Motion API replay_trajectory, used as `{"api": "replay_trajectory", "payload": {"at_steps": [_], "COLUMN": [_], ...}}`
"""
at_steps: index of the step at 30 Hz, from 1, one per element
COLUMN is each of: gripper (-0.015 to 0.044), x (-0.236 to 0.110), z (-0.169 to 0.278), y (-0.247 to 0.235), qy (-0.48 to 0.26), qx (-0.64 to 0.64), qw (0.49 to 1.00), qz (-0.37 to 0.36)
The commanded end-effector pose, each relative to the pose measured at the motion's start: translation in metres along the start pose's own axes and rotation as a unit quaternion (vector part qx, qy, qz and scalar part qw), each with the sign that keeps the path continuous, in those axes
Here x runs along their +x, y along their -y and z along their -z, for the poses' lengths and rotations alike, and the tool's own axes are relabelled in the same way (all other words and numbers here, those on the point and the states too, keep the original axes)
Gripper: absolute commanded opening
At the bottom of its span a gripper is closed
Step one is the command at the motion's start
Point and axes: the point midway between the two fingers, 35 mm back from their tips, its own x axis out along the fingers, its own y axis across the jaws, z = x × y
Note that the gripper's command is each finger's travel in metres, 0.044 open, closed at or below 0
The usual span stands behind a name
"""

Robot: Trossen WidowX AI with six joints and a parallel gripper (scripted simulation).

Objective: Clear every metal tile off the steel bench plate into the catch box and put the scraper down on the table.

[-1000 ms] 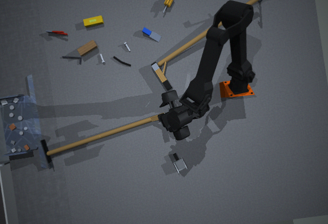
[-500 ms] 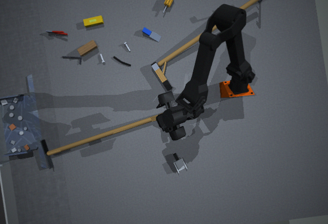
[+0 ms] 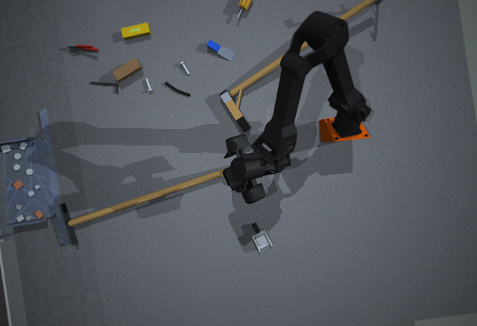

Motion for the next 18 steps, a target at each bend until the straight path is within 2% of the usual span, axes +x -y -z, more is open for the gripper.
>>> {"api": "replay_trajectory", "payload": {"at_steps": [1,11,17,18], "gripper": [0.0361,0.0099,0.0059,0.0032], "x": [-0.0012,-0.0012,-0.0012,-0.0013], "z": [-0.0005,-0.0005,-0.0005,-0.0006], "y": [-0.0004,-0.0004,-0.0004,-0.0004], "qy": [0.001,0.001,0.001,0.001], "qx": [0.000,0.000,0.000,0.000], "qw": [1.000,1.000,1.000,1.000], "qz": [0.000,0.000,0.000,0.000]}}
